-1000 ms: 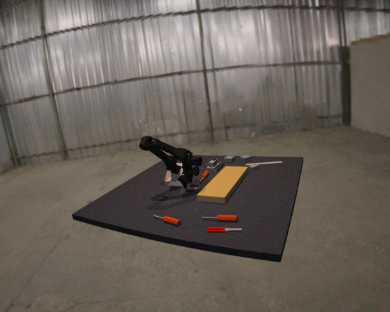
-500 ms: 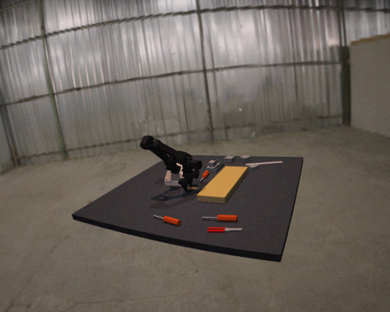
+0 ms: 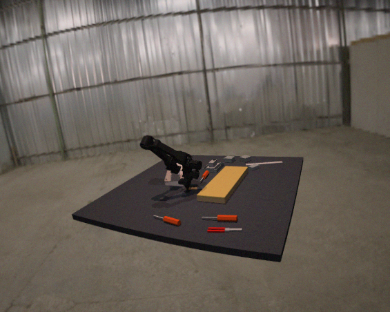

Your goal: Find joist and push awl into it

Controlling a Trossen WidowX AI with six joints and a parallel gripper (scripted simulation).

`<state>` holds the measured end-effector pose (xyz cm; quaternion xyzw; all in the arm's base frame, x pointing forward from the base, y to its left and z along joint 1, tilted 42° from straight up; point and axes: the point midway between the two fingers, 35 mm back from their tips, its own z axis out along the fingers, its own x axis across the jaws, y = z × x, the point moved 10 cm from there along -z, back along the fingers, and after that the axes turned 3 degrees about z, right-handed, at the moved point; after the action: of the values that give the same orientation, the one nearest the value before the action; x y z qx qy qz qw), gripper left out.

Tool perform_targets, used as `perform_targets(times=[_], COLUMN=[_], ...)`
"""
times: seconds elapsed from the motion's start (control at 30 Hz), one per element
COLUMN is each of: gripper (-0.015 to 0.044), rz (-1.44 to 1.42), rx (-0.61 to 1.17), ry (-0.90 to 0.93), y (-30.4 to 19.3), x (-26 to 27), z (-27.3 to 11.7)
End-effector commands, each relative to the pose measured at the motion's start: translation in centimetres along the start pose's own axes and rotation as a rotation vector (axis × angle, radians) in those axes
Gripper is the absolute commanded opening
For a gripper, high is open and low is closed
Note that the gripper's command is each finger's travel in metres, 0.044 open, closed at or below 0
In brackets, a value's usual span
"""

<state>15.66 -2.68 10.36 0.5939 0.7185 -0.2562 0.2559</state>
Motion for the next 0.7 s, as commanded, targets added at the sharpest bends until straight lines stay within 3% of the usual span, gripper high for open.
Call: perform_targets(times=[0.0,0.13,0.67], gripper=[0.0046,0.0000,0.0000], rz=[-0.004,-0.004,-0.008], rx=[0.000,-0.001,-0.008], ry=[-0.004,-0.002,0.029], y=[0.0,0.0,0.6], x=[0.0,0.0,0.4], z=[0.0,-0.2,-5.9])
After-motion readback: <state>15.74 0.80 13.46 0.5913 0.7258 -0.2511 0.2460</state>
